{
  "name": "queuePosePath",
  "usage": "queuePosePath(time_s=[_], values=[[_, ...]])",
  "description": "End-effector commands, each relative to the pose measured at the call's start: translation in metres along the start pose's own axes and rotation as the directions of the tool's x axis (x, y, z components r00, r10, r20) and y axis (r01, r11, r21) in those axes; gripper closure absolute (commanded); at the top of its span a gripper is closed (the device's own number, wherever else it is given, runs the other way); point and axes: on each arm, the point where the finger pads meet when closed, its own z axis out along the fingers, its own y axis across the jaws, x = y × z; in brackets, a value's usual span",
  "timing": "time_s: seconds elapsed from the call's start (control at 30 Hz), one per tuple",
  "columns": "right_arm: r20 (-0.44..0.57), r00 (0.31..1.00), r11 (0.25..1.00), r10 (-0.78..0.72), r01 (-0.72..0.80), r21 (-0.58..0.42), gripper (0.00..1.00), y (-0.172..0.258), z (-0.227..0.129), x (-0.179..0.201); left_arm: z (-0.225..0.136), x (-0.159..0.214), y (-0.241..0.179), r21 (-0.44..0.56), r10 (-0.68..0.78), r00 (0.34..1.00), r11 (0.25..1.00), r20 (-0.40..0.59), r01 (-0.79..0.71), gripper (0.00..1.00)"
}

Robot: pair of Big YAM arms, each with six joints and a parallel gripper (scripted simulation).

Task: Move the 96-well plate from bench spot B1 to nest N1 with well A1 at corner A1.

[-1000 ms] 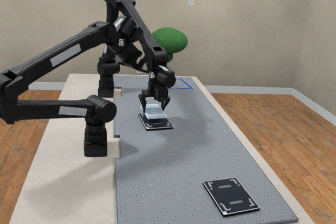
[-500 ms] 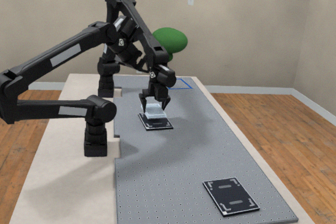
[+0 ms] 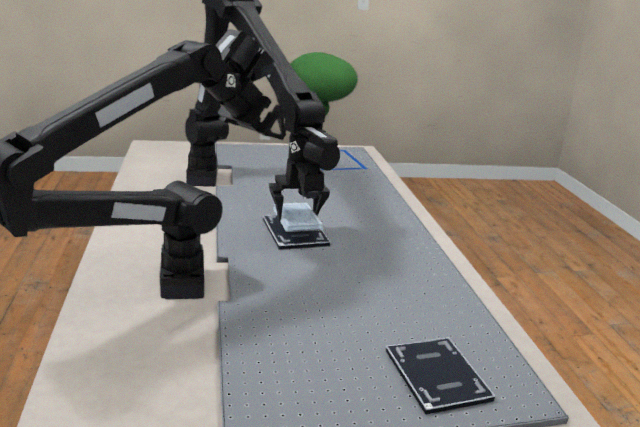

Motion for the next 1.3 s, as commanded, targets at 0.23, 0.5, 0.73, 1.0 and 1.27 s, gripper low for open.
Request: queuePosePath(time_s=[0.23,0.5,0.73,1.0,1.27], values=[[0.045,0.999,1.000,0.002,-0.003,0.008,0.00,-0.003,-0.012,-0.018,-0.024,-0.024,0.010,-0.033,0.014,0.997,0.999,0.079,-0.011,0.19],[0.045,0.999,1.000,0.002,-0.003,0.008,0.00,-0.003,-0.012,-0.018,-0.020,-0.007,0.007,-0.035,0.007,0.997,0.999,0.075,-0.004,0.19],[0.045,0.999,1.000,0.002,-0.003,0.008,0.00,-0.003,-0.012,-0.018,0.002,0.000,0.006,-0.022,0.001,0.999,1.000,0.042,0.000,0.19],[0.045,0.999,1.000,0.002,-0.003,0.008,0.00,-0.003,-0.012,-0.018,-0.007,-0.009,0.008,-0.032,0.005,0.998,0.999,0.066,-0.003,0.19],[0.045,0.999,1.000,0.002,-0.003,0.008,0.00,-0.003,-0.012,-0.018,-0.007,-0.009,0.008,-0.032,0.005,0.998,0.999,0.067,-0.003,0.19]])
